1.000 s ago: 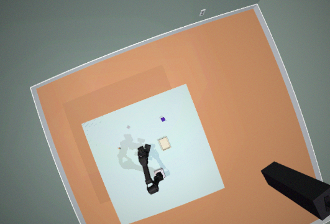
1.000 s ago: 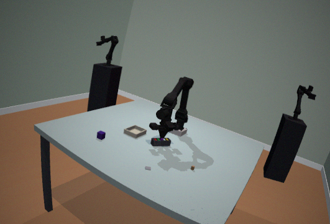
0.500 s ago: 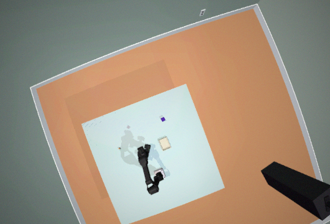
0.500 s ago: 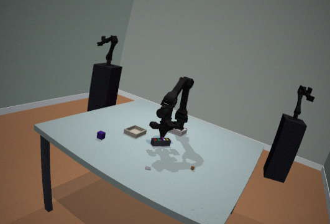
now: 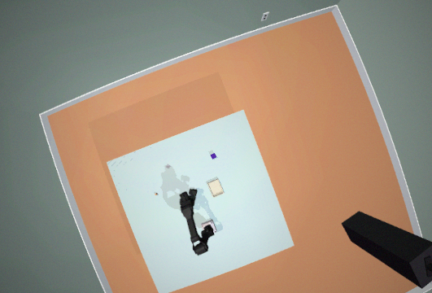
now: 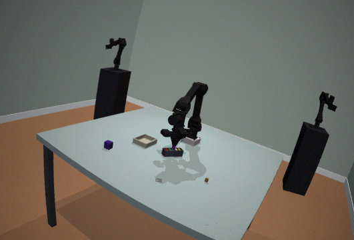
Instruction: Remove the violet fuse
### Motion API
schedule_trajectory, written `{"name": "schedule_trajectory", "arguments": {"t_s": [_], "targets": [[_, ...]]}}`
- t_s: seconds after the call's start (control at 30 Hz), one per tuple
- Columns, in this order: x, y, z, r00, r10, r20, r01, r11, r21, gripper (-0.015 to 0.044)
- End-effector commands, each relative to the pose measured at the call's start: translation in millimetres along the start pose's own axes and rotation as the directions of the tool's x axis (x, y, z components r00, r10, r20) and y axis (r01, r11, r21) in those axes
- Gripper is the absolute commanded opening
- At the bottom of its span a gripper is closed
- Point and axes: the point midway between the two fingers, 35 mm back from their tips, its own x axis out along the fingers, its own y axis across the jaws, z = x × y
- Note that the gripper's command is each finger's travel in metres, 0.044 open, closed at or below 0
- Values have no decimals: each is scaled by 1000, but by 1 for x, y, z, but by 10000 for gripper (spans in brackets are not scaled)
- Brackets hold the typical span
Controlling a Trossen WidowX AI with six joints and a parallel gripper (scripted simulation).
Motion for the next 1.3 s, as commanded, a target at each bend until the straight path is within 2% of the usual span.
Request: {"name": "schedule_trajectory", "arguments": {"t_s": [0.0,0.8,1.27], "targets": [[-2,0,-1,1000,-1,-4,1,1000,2,0],[-14,0,-1,1000,-2,-5,2,1000,3,0],[-36,0,-1,1000,-2,-5,2,1000,3,0]]}}
